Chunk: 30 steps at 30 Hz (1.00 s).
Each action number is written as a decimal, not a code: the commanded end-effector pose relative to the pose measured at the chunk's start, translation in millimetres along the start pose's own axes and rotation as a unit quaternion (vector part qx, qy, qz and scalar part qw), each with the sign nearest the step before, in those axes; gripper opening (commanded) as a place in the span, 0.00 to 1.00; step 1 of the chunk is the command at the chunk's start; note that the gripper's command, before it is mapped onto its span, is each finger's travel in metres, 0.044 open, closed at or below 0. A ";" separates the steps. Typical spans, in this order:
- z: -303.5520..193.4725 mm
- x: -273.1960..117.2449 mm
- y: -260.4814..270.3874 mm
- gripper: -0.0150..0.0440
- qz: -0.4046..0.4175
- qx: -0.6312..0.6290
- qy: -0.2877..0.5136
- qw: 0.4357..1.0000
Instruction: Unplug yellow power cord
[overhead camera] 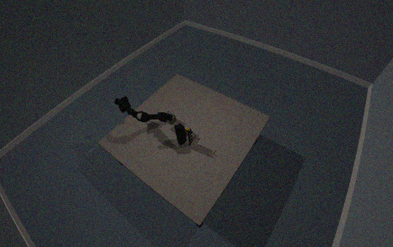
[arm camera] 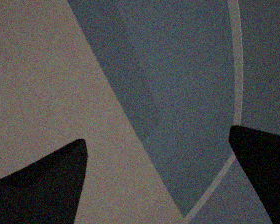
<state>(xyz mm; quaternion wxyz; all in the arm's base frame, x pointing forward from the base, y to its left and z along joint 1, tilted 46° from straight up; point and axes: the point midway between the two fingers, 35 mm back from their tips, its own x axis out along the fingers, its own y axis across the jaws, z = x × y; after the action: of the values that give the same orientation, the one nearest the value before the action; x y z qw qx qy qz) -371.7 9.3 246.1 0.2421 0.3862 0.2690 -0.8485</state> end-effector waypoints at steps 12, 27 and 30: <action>-174.5 -22.2 -79.8 0.53 -0.086 0.204 0.170 0.960; -419.3 -125.9 -36.4 0.53 -0.138 0.499 0.349 0.781; -457.0 -148.5 -5.0 0.53 -0.134 0.553 0.374 0.732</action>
<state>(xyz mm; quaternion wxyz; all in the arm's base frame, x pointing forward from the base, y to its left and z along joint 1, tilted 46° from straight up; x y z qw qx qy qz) -93.4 335.4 124.4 -0.2249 0.6799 -0.0775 -0.6936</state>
